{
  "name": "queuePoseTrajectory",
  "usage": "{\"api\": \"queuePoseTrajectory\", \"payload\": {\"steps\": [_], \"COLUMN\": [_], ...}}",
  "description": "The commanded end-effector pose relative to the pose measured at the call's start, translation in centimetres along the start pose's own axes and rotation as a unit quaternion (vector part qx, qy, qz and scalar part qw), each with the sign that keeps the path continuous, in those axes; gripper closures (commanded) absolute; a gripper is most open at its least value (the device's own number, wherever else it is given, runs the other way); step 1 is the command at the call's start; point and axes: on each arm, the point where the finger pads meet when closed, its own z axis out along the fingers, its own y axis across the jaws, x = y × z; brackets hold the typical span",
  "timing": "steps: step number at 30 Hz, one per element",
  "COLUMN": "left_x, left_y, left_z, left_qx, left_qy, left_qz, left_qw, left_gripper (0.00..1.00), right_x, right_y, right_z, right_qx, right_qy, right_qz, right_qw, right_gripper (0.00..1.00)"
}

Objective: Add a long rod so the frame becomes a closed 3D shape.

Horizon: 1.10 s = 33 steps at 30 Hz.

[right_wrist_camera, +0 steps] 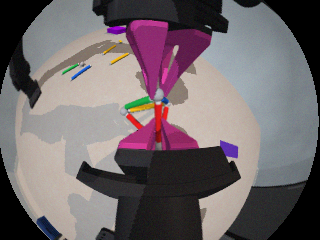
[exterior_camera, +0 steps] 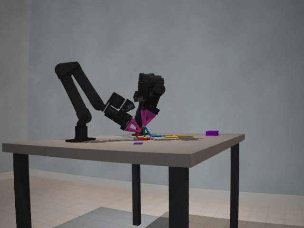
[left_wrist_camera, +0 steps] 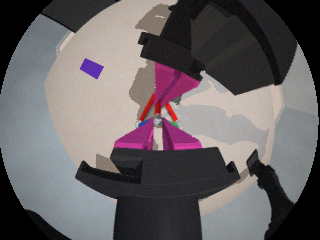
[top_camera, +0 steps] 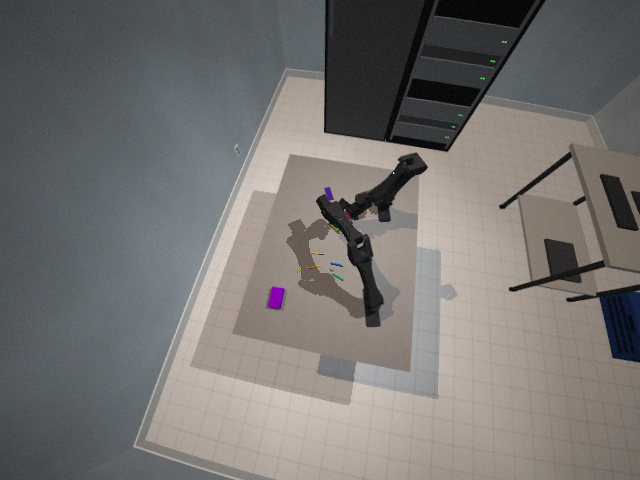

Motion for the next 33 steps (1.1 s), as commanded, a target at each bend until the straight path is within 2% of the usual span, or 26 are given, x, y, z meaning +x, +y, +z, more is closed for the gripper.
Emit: {"api": "queuePoseTrajectory", "payload": {"steps": [1,4,5,16,18,22,24,25,27,28,33], "left_x": [-0.7,-0.7,-0.7,-0.7,-0.4,-0.4,-0.3,-0.3,-0.3,-0.3,-0.5], "left_y": [0.6,0.6,0.6,0.4,0.5,0.3,0.3,0.3,0.3,0.3,0.2], "left_z": [-0.4,-0.4,-0.4,-2.3,-3.1,-5.4,-5.7,-5.7,-5.7,-5.7,-5.6], "left_qx": [-0.010,-0.010,-0.010,-0.010,-0.011,-0.008,-0.006,-0.006,-0.006,-0.006,-0.005], "left_qy": [0.013,0.013,0.013,0.013,0.012,0.011,0.012,0.012,0.012,0.012,0.012], "left_qz": [-0.011,-0.011,-0.011,-0.011,-0.014,-0.012,-0.013,-0.013,-0.013,-0.013,-0.010], "left_qw": [1.000,1.000,1.000,1.000,1.000,1.000,1.000,1.000,1.000,1.000,1.000], "left_gripper": [0.98,0.64,0.55,0.55,0.36,0.36,0.36,0.36,0.36,0.36,0.36], "right_x": [-1.2,-1.2,-1.2,-1.2,-1.2,-1.2,-1.2,-1.2,-1.2,-1.2,-0.5], "right_y": [-0.4,-0.4,-0.4,-0.4,-0.4,-0.4,-0.4,-0.4,-0.4,-0.4,-0.3], "right_z": [0.0,0.0,0.0,0.0,0.0,0.0,0.0,0.0,0.0,0.0,-1.0], "right_qx": [0.008,0.008,0.008,0.008,0.008,0.008,0.008,0.008,0.008,0.008,0.008], "right_qy": [-0.021,-0.021,-0.021,-0.021,-0.021,-0.021,-0.021,-0.021,-0.021,-0.021,-0.014], "right_qz": [0.002,0.002,0.002,0.002,0.002,0.002,0.002,0.002,0.002,0.002,0.003], "right_qw": [1.000,1.000,1.000,1.000,1.000,1.000,1.000,1.000,1.000,1.000,1.000], "right_gripper": [1.00,1.00,1.00,1.00,1.00,1.00,1.00,0.89,0.89,0.82,0.82]}}
